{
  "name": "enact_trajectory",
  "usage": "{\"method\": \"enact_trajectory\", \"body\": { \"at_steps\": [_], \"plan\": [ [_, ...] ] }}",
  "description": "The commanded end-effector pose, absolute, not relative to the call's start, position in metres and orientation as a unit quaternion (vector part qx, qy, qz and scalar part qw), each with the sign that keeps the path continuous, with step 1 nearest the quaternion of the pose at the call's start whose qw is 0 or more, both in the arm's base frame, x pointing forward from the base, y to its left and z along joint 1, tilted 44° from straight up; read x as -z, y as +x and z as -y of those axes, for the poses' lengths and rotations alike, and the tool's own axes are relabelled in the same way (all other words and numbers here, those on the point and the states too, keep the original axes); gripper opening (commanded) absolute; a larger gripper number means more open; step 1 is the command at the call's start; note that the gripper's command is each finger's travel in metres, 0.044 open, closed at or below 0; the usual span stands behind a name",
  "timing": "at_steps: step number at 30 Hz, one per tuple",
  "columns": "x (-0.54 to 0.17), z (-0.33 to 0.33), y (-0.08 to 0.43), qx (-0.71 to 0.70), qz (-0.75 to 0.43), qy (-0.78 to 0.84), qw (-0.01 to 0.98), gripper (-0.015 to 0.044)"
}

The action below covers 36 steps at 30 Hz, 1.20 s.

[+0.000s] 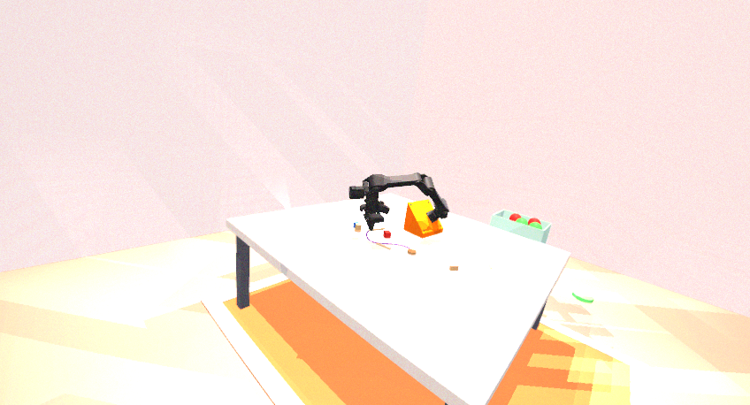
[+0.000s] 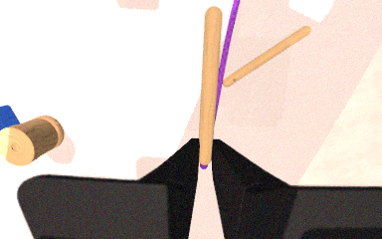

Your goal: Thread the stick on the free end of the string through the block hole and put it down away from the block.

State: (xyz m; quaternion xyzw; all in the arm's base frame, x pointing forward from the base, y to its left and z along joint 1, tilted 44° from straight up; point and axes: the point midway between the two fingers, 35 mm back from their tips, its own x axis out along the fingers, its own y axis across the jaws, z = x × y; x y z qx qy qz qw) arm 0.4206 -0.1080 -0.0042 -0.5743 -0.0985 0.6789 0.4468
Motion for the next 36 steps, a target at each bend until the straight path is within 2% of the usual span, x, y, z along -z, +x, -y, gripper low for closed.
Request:
{"method": "enact_trajectory", "body": {
  "at_steps": [1, 36],
  "plan": [
    [0.01, 0.112, 0.424, -0.678, 0.093, -0.576, 0.447, 0.0],
    [0.034, 0.141, 0.445, -0.659, 0.066, -0.593, 0.459, 0.0]
  ]
}}
